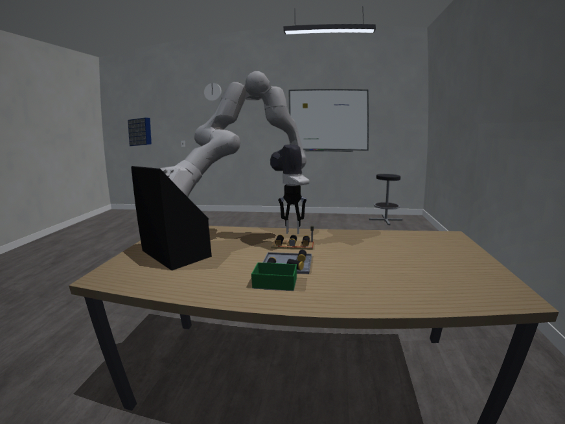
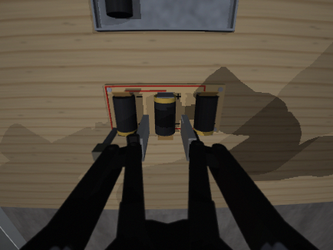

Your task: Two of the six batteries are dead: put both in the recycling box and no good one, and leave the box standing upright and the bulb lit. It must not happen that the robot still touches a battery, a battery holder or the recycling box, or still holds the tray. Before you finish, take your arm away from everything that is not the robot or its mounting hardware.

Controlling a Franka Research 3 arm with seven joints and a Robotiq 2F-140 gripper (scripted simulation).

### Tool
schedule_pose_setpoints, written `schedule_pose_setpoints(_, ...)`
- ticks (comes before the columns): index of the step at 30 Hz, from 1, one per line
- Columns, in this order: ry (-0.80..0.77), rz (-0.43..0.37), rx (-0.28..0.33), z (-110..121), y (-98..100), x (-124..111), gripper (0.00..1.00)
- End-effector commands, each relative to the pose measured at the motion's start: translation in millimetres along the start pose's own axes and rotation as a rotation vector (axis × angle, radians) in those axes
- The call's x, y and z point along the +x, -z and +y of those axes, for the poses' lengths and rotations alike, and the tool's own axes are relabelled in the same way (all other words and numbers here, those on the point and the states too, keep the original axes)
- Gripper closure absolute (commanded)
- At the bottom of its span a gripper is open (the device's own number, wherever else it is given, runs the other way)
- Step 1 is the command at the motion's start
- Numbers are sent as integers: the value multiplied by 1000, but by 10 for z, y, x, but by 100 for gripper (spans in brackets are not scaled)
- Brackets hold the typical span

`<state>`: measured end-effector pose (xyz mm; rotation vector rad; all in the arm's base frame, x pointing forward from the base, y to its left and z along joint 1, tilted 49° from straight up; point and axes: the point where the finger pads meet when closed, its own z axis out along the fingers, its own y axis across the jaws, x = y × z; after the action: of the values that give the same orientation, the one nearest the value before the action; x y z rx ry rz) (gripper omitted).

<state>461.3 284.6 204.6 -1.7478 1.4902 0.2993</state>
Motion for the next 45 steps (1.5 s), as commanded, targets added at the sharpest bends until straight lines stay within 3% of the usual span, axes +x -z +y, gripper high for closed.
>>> schedule_pose_setpoints(1,5,1,0,10,-2,-5,71)
schedule_pose_setpoints(11,5,1,0,10,-91,-5,71)
schedule_pose_setpoints(18,5,1,0,10,-344,-5,71)
schedule_pose_setpoints(41,5,1,0,10,-452,-5,71)
schedule_pose_setpoints(42,5,1,0,10,-452,-5,84)
schedule_pose_setpoints(45,5,1,0,10,-452,-5,84)
